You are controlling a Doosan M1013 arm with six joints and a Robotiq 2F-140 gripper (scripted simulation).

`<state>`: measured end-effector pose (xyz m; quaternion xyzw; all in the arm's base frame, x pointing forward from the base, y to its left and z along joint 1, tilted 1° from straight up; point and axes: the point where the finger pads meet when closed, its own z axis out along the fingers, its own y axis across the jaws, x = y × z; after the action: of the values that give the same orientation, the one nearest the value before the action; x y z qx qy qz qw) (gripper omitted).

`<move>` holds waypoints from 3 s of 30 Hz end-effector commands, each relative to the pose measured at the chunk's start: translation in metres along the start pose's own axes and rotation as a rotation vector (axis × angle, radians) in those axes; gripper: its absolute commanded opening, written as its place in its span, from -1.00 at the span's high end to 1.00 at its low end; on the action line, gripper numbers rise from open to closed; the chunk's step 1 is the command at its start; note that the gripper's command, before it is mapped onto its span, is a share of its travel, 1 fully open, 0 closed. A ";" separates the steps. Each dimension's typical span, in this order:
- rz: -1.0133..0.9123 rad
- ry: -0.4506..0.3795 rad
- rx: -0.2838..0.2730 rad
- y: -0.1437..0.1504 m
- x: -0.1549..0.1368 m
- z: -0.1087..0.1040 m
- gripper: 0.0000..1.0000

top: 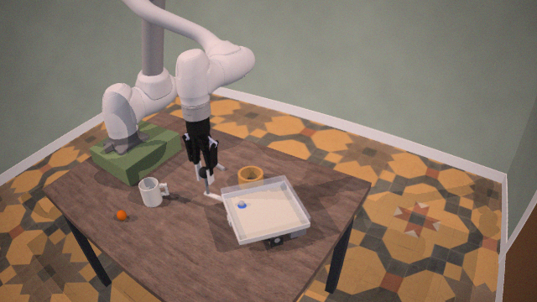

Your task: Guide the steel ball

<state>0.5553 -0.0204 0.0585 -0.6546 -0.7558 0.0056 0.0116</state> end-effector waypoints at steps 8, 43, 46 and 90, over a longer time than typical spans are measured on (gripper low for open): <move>0.000 0.000 0.000 0.000 0.000 0.000 0.28; 0.000 0.000 0.000 0.000 0.000 0.000 0.28; 0.000 0.000 0.000 0.000 0.000 0.000 0.28; 0.000 0.000 0.000 0.000 0.000 -0.054 0.28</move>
<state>0.5565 -0.0208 0.1112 -0.6546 -0.7558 0.0057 0.0117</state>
